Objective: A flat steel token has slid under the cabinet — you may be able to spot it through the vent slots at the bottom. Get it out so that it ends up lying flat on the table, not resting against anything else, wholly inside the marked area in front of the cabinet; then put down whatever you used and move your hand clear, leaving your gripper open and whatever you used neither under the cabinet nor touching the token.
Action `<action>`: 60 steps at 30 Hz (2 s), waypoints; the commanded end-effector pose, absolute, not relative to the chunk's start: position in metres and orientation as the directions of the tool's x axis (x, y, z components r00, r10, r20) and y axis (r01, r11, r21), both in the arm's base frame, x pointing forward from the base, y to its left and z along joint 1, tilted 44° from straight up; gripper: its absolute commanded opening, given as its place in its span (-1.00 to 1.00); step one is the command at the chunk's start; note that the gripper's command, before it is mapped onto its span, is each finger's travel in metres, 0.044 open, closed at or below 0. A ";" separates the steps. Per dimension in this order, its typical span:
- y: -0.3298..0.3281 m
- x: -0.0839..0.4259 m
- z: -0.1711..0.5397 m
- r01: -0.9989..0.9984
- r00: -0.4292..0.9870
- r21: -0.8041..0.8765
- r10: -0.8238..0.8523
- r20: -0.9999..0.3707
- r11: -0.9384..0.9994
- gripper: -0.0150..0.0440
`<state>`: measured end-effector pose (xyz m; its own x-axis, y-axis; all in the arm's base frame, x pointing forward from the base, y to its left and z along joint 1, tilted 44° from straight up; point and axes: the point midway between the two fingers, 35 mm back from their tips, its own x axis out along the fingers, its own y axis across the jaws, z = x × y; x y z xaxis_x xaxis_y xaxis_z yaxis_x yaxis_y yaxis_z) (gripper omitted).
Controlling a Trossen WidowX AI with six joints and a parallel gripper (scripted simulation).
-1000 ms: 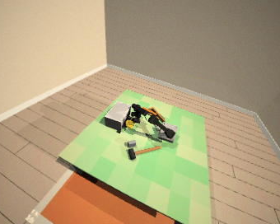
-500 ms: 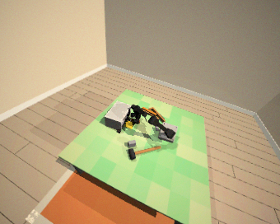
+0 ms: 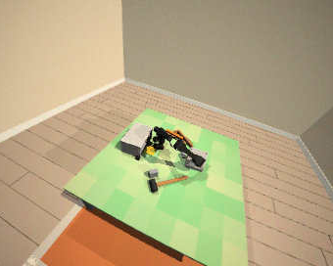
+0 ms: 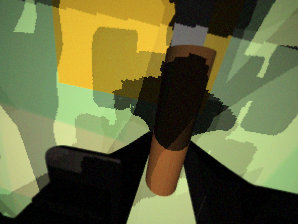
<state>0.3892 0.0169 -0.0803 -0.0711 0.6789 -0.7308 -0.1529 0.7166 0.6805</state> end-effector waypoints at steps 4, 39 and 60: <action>0.016 0.381 -0.081 -0.155 -0.072 0.683 0.682 -0.728 0.713 -0.49; 0.011 0.348 -0.084 -0.154 -0.073 0.683 0.681 -0.728 0.714 -0.49; 0.007 0.326 -0.085 -0.153 -0.074 0.683 0.681 -0.729 0.714 -0.49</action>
